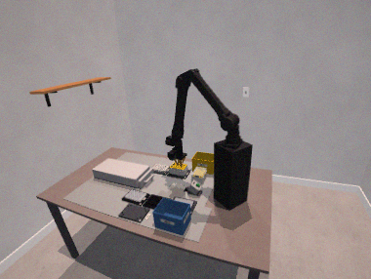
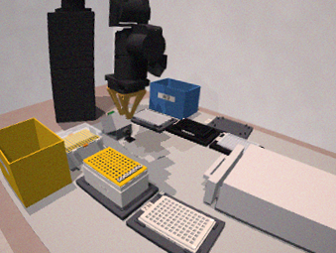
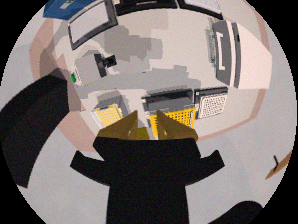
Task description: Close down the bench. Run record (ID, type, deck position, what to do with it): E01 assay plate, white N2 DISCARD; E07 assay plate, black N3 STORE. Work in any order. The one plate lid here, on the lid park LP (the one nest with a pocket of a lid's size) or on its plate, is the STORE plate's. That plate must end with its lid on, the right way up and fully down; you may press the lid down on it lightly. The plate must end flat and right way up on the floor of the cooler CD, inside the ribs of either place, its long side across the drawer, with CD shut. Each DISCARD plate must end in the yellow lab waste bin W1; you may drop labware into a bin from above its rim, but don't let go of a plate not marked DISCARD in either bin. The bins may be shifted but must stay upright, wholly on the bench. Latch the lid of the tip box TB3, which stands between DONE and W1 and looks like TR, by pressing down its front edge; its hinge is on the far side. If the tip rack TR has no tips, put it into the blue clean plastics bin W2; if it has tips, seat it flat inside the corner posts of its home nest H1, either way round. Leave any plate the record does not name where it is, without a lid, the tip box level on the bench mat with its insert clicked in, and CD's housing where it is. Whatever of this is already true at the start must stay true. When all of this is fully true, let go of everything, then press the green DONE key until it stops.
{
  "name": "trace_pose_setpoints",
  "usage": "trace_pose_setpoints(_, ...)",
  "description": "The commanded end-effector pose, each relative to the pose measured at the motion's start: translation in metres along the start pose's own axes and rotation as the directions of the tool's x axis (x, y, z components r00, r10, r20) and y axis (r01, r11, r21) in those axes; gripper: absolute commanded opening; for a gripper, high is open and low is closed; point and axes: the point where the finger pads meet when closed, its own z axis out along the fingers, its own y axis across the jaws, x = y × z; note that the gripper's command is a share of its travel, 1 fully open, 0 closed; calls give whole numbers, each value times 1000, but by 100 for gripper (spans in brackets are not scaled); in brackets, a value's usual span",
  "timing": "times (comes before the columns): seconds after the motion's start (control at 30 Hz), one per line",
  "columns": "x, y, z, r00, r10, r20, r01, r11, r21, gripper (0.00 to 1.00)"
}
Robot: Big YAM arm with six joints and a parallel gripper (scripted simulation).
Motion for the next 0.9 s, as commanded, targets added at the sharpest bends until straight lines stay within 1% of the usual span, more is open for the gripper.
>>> trace_pose_setpoints(0.0, -5, -9, 2, 993, -119, -1, 119, 993, 0, 30)
trace_pose_setpoints(0.1, -12, -20, 2, 976, -217, -1, 217, 976, 1, 30)
trace_pose_setpoints(0.5, -41, -61, 5, 981, -195, -2, 195, 981, 6, 30)
trace_pose_setpoints(0.6, -41, -65, 5, 982, -191, -2, 191, 982, 7, 30)
trace_pose_setpoints(0.87, -63, -92, 6, 981, -195, -2, 195, 981, 10, 30)
